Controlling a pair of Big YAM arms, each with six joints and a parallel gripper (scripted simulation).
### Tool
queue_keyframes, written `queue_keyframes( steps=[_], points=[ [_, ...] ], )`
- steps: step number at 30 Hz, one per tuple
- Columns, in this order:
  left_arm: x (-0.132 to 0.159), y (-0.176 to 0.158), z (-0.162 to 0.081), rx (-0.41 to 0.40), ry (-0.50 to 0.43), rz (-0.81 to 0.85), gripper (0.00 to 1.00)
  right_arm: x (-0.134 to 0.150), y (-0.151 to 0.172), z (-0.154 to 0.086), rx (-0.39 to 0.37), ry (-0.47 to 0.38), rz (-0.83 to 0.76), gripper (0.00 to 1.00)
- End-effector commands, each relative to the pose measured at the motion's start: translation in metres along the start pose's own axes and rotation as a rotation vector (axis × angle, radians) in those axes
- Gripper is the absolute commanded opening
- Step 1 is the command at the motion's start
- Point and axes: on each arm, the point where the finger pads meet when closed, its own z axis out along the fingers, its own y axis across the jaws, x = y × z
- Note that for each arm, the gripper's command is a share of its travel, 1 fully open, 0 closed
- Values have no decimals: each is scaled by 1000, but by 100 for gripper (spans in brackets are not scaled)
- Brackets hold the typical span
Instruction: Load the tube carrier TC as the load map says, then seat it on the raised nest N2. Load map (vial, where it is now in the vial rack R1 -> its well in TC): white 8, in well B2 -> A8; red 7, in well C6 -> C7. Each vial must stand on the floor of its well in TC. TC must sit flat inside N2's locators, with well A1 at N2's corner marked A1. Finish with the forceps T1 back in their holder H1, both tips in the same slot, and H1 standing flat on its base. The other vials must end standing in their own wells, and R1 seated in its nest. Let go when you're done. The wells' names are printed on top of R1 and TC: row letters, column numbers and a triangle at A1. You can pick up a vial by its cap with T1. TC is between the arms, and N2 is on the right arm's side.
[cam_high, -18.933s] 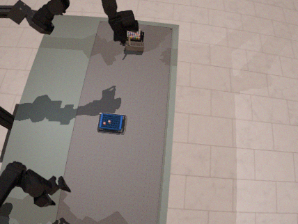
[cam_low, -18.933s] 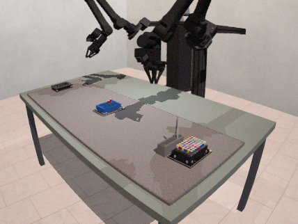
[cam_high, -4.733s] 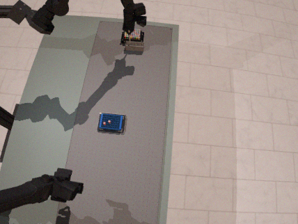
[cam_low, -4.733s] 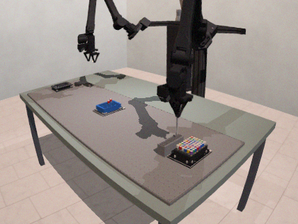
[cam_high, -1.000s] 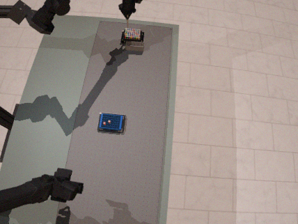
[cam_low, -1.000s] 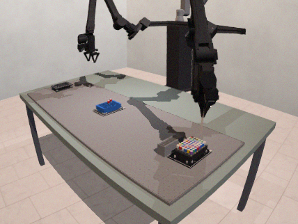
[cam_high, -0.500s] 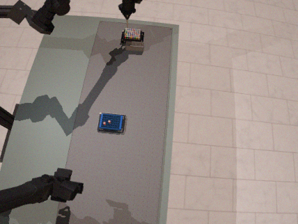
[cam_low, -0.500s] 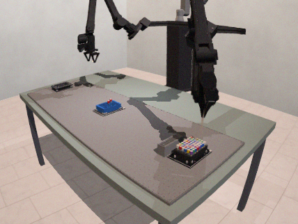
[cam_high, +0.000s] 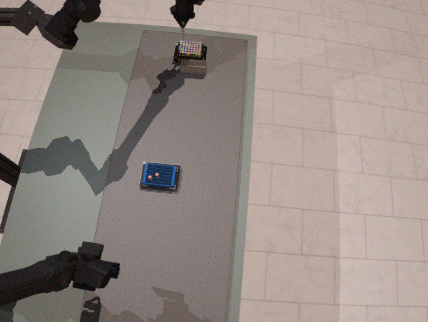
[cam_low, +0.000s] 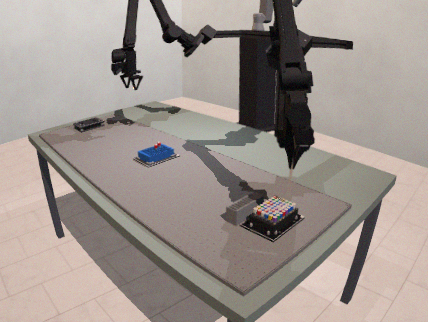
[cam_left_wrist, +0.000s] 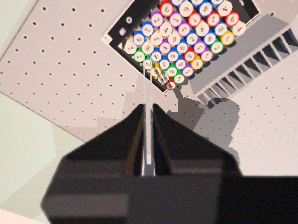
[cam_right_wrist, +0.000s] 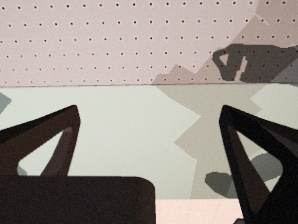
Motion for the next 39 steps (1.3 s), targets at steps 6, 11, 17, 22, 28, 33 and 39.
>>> queue_keyframes(
  steps=[6, 11, 17, 22, 28, 33, 39],
  points=[
    [-12, 5, 4, -6, -15, 1, 7, -5, -1, -2, -1, -5, -14, 100],
    [-13, 5, 4, -5, -19, 1, 7, -5, -1, -2, -1, -5, -14, 100],
    [-13, 5, 4, -4, -19, 1, 7, -5, -1, -2, -1, -5, -14, 100],
    [-13, 5, 4, -3, -20, 2, 7, -5, -1, -2, -1, -5, -14, 100],
    [-13, 4, 4, -3, -19, 2, 7, -5, -1, -2, -1, -5, -14, 100],
    [-13, 4, 4, -2, -20, 2, 7, -5, -1, -2, -1, -5, -14, 100],
    [-14, 4, 5, -1, -22, 2, 7, -5, -1, -2, -1, -5, -14, 100]
  ],
)
